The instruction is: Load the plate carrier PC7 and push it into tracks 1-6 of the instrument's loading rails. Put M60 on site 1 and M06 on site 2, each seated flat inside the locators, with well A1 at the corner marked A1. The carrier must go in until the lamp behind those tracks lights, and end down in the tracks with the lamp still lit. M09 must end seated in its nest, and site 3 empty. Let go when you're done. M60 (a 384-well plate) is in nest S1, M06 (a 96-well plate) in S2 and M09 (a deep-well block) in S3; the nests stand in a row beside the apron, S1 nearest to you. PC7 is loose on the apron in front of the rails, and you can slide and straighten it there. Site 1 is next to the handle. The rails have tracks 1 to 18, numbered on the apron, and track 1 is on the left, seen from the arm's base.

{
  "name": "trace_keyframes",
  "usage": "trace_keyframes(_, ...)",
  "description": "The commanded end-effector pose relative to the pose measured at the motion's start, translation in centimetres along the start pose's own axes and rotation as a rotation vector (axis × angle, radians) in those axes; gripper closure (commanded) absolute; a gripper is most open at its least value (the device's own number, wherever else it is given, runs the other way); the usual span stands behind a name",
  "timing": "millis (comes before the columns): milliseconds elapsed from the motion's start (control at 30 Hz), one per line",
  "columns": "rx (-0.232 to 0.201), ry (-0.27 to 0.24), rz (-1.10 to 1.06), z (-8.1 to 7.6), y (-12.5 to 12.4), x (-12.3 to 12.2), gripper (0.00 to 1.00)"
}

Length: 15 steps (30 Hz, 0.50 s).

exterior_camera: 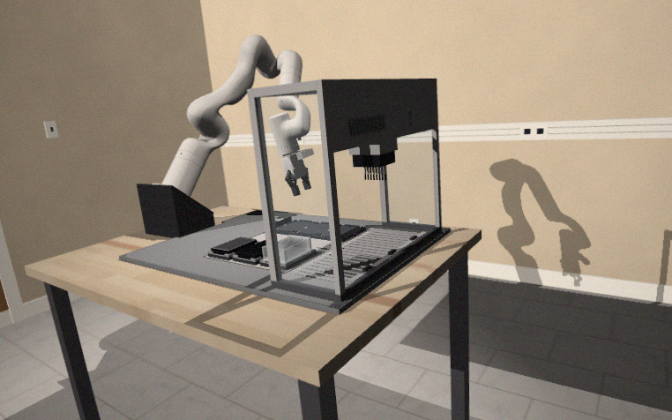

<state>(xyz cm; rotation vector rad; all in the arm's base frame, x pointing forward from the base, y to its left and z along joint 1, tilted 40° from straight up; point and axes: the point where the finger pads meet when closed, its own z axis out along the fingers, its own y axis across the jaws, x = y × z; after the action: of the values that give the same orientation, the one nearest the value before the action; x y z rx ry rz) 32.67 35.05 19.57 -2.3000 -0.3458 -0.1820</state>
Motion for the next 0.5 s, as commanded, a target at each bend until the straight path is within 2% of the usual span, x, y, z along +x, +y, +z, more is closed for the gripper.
trace_keyframes(0,0.004,-0.005,-0.049,0.3,1.2,2.2,0.00)
trace_keyframes(167,0.004,-0.013,-0.148,0.4,2.2,3.3,0.00)
trace_keyframes(300,0.004,-0.014,-0.157,0.5,3.4,4.9,0.00)
trace_keyframes(367,0.004,-0.014,-0.157,0.5,3.4,4.9,0.00)
trace_keyframes(467,0.005,-0.023,-0.256,0.6,4.4,5.9,0.00)
